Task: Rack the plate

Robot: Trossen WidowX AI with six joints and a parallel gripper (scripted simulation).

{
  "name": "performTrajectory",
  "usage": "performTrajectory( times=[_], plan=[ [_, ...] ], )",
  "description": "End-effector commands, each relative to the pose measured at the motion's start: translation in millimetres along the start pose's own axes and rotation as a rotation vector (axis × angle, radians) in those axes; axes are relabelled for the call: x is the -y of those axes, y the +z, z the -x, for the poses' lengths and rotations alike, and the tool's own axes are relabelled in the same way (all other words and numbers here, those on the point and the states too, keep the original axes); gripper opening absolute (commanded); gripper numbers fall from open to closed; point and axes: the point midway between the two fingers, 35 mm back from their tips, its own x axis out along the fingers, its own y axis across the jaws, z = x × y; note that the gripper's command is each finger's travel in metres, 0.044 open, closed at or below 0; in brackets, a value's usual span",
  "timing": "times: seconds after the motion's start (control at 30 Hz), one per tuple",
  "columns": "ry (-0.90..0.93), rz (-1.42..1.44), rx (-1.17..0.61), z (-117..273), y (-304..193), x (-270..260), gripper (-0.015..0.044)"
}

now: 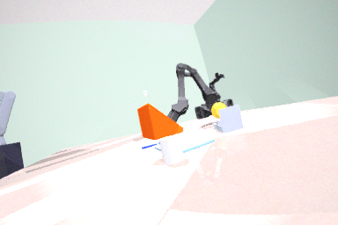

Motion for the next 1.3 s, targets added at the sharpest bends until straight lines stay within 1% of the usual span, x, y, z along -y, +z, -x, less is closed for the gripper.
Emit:
performTrajectory(
  times=[0.0, 1.03, 1.27],
  plan=[
    [-0.005, 0.009, -0.005, -7.8, 0.0, 2.9, 0.0],
    [0.005, -0.018, 0.008, -42.3, 3.2, 4.2, 0.0],
    [0.009, -0.03, 0.011, -44.0, -15.1, 5.0, 0.0]
  ],
)
